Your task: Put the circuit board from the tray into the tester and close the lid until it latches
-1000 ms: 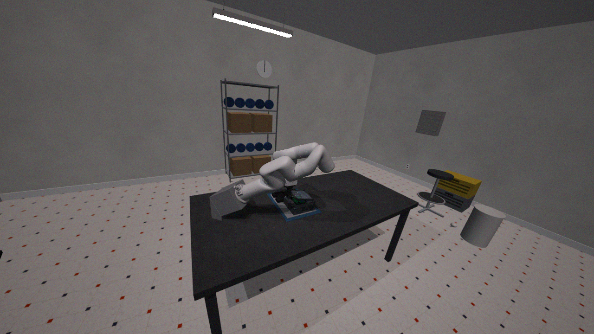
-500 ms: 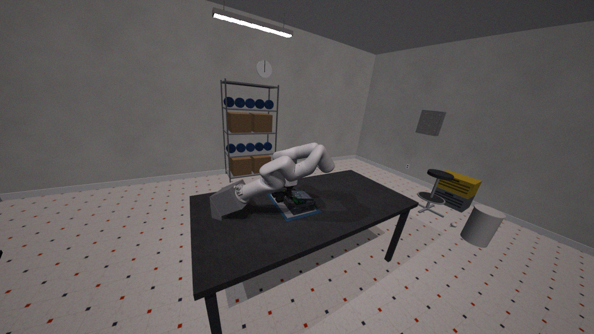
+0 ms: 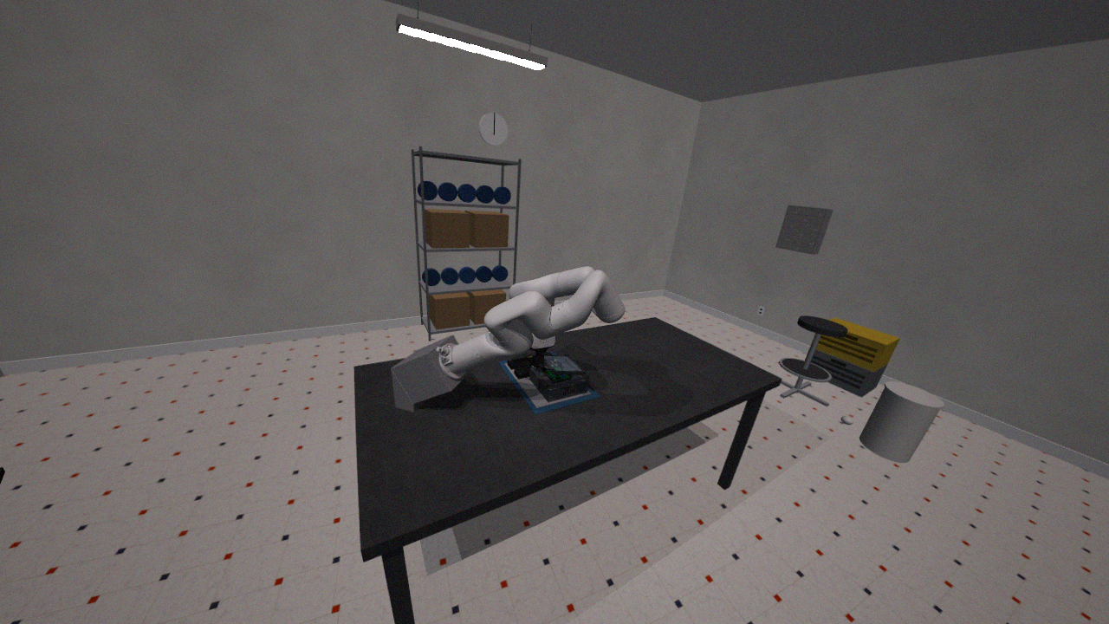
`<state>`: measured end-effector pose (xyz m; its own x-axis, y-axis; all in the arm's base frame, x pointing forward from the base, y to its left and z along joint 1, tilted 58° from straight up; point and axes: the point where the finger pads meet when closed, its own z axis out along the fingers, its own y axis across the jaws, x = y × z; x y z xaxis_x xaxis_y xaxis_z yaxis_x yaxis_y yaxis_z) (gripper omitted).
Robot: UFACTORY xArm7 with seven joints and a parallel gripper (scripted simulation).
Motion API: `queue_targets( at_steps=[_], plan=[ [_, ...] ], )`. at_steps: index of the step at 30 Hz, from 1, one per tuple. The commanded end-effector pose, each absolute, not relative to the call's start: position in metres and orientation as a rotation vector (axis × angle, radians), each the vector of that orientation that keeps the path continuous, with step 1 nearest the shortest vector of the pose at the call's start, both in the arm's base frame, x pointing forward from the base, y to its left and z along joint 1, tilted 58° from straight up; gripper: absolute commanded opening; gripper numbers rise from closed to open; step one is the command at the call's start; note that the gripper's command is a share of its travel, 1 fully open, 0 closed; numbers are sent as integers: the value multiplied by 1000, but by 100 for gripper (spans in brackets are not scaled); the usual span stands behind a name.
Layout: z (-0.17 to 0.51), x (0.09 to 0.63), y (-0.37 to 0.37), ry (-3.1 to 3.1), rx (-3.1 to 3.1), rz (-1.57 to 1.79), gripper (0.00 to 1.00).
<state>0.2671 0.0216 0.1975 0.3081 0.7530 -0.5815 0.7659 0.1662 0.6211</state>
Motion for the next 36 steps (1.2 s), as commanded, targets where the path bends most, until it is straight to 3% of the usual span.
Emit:
queue_targets(
  at_steps=[1,36],
  plan=[
    [198,267,22,1432,1569,-13,0],
    [195,271,19,1432,1569,-13,0]
  ],
)
